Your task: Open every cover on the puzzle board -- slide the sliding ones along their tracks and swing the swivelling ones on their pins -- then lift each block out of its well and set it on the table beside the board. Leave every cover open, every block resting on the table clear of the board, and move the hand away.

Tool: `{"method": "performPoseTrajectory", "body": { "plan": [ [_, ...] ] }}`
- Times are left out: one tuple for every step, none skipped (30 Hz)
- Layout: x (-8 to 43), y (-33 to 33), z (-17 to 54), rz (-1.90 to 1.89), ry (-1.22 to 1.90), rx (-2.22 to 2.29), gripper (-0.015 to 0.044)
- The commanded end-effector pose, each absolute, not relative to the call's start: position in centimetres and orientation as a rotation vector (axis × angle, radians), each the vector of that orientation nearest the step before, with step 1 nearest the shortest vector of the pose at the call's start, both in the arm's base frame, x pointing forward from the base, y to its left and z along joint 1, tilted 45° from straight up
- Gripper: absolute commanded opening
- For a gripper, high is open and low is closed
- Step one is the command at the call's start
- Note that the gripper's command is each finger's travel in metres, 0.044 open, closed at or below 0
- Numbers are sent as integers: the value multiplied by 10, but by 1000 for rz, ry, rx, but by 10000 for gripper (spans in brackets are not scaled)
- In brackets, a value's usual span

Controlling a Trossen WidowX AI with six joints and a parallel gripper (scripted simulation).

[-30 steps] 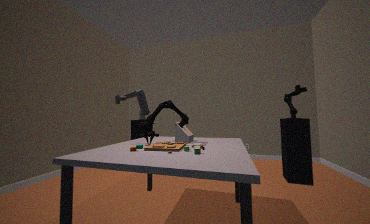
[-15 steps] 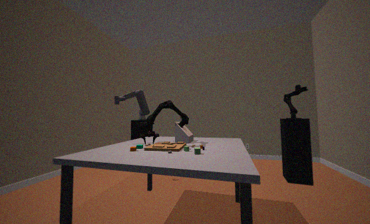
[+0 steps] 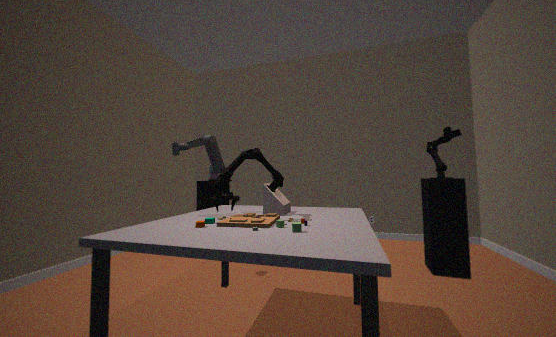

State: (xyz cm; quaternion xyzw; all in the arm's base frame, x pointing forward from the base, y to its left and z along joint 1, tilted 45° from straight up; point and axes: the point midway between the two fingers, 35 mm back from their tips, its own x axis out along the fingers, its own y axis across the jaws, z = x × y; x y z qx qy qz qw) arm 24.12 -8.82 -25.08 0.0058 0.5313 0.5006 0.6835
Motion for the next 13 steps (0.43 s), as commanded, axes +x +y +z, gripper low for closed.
{"method": "performPoseTrajectory", "body": {
  "plan": [
    [245,-100,-242,1117,1190,-2,440],
    [245,-102,-240,1117,1190,-1,440],
    [245,-104,-238,1117,1190,-1,440],
    [244,-106,-235,1117,1190,0,440],
    [244,-109,-233,1117,1190,0,440],
    [244,-111,-230,1117,1190,1,440],
    [244,-113,-228,1117,1190,1,440],
    [244,-115,-225,1117,1190,2,440],
    [244,-117,-223,1117,1190,2,440],
    [244,-118,-222,1117,1190,2,440],
    [244,-118,-221,1117,1190,2,440],
    [244,-118,-221,1117,1190,2,440],
    [244,-119,-221,1116,1190,-1,440]
  ]
}}
